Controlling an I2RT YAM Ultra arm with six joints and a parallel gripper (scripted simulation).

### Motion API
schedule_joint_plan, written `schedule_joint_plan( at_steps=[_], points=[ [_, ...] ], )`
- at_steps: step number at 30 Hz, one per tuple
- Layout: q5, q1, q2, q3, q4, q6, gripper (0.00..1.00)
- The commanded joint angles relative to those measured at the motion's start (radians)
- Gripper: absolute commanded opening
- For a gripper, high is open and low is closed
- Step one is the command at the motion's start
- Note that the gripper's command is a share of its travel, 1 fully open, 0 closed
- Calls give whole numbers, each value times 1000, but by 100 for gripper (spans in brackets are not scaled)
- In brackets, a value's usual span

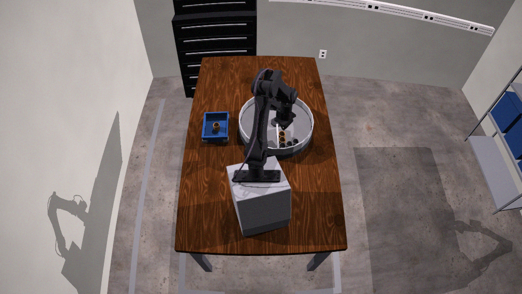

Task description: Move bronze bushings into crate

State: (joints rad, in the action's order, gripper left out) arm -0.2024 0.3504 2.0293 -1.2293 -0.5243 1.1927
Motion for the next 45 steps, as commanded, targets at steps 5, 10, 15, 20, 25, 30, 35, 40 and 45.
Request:
schedule_joint_plan(
  at_steps=[5, 10, 15, 20, 25, 30, 35, 40, 45],
  points=[
    [-13, 9, -22, -32, -8, 11, 15],
    [-13, 9, -18, -33, -11, 11, 15],
    [-13, 12, 8, -47, -20, 12, 15],
    [-13, 12, -10, -48, -20, 12, 15],
    [-13, 12, -10, -49, -19, 12, 15],
    [-13, 12, -10, -49, -19, 12, 15],
    [-13, 12, -10, -49, -19, 12, 15],
    [-13, 12, -10, -49, -19, 12, 15],
    [-13, 12, -10, -49, -19, 12, 15]
  ],
)
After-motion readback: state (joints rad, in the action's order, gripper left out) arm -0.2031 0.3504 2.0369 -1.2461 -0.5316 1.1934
